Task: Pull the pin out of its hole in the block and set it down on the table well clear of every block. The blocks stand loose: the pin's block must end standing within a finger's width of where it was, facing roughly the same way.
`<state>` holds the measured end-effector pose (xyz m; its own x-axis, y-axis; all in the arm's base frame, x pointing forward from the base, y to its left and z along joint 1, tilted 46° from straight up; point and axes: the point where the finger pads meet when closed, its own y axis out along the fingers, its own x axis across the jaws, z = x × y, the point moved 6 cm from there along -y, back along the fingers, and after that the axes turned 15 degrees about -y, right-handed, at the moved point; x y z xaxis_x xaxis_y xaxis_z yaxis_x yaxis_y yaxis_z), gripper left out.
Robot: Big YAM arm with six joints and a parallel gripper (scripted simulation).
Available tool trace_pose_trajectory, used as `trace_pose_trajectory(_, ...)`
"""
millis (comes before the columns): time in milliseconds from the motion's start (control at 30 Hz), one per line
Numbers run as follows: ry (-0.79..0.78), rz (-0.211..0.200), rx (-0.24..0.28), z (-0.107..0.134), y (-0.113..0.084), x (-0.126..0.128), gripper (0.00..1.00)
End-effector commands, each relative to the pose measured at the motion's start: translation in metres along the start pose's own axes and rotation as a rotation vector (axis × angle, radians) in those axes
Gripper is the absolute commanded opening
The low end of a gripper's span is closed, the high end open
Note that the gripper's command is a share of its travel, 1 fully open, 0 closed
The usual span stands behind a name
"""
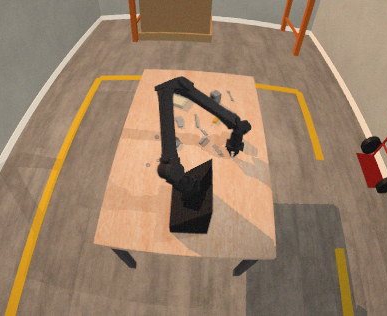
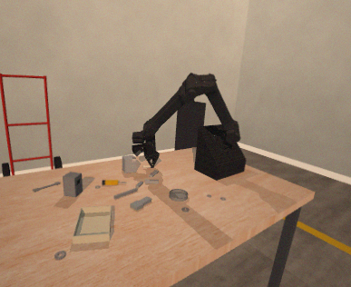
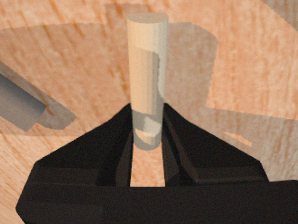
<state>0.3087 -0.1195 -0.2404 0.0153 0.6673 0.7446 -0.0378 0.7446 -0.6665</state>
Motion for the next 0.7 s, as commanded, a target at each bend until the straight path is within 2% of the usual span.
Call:
trace_pose_trajectory(0, 0.002, -0.001, 0.009, -0.0012, 0.0068, 0.0020, 0.00)
trace_pose_trajectory(667, 0.000, -0.001, 0.011, -0.0018, 0.0097, 0.0033, 0.00)
